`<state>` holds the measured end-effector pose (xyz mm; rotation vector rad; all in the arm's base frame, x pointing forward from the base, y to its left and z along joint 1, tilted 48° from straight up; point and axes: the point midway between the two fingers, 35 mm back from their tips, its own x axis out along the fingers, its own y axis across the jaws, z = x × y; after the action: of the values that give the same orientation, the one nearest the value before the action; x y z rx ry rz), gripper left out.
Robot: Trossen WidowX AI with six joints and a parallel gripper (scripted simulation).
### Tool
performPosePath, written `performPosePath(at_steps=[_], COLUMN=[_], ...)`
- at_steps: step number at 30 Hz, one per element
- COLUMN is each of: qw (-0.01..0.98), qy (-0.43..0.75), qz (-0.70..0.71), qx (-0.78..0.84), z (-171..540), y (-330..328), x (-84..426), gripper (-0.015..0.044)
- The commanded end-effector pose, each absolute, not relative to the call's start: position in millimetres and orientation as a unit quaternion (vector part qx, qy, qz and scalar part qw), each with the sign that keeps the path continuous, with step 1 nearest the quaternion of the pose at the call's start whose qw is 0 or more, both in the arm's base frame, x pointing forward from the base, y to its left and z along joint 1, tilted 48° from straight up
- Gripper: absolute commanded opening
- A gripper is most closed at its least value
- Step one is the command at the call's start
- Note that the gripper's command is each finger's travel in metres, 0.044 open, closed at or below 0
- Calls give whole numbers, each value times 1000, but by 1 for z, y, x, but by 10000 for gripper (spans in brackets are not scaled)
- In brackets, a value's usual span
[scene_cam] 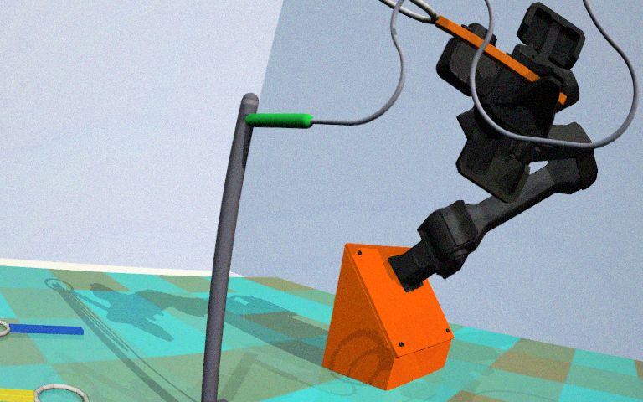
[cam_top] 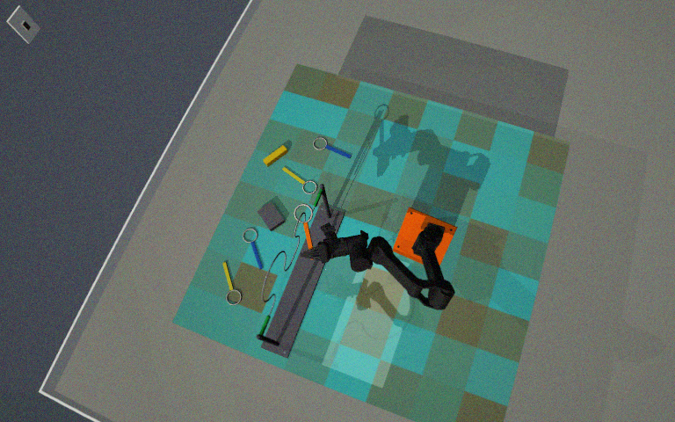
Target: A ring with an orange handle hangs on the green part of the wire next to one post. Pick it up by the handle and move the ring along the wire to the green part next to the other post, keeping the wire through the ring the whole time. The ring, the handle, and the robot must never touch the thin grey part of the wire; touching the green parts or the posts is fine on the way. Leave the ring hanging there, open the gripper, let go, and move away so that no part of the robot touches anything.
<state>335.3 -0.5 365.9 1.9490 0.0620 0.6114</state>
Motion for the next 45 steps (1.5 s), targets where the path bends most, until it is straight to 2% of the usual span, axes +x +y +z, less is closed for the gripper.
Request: performPosePath(at_steps=[1,29,37,45], qw=[484,207,180,201], qy=[16,-55,-61,-56], qz=[258,285,286,286], qx=[836,934,939,935], z=[369,397,397,394], y=[-4,-32,-30,-18], x=[336,331,331,332], gripper=[-150,-150,-150,-150])
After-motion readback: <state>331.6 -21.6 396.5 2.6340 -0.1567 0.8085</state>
